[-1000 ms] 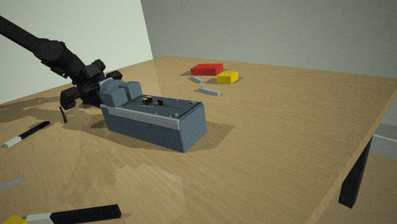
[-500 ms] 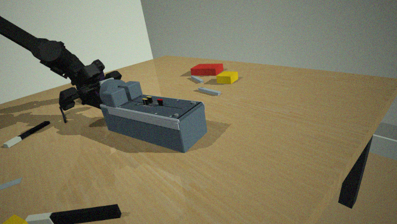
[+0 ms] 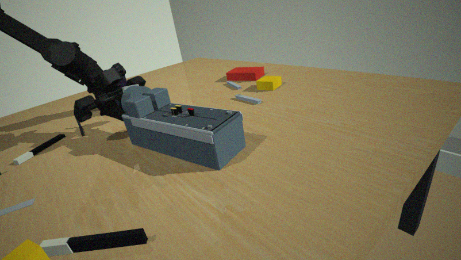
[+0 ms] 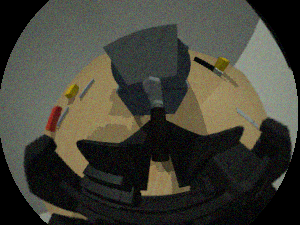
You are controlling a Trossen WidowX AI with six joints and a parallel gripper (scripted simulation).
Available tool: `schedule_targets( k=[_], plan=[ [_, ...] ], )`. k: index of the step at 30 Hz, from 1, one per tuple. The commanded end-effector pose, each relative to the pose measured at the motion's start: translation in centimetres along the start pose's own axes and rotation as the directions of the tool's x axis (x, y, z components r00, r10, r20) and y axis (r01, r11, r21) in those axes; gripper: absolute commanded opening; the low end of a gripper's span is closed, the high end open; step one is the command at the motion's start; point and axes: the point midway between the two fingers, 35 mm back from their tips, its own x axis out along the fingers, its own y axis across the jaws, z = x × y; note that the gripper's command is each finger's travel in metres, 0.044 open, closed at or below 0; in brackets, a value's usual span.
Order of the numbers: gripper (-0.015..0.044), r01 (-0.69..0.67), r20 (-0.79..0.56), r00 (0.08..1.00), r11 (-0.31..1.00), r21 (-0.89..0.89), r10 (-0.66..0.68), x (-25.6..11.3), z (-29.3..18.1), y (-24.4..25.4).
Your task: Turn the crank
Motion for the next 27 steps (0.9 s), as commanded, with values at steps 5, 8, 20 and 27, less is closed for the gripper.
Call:
schedule_targets(
  k=[5, 8, 20, 27],
  plan=[
    [0.0000, 0.028, -0.001, 1.000, 1.000, 0.011, -0.028, -0.17, 0.13, -0.99],
    [0.0000, 0.028, -0.001, 1.000, 1.000, 0.011, -0.028, -0.20, 0.15, -1.06],
    [0.0000, 0.028, -0.001, 1.000, 1.000, 0.011, -0.028, -0.35, 0.27, -1.35],
    [0.0000, 0.028, -0.001, 1.000, 1.000, 0.011, -0.028, -0.46, 0.36, -1.53]
  ],
)
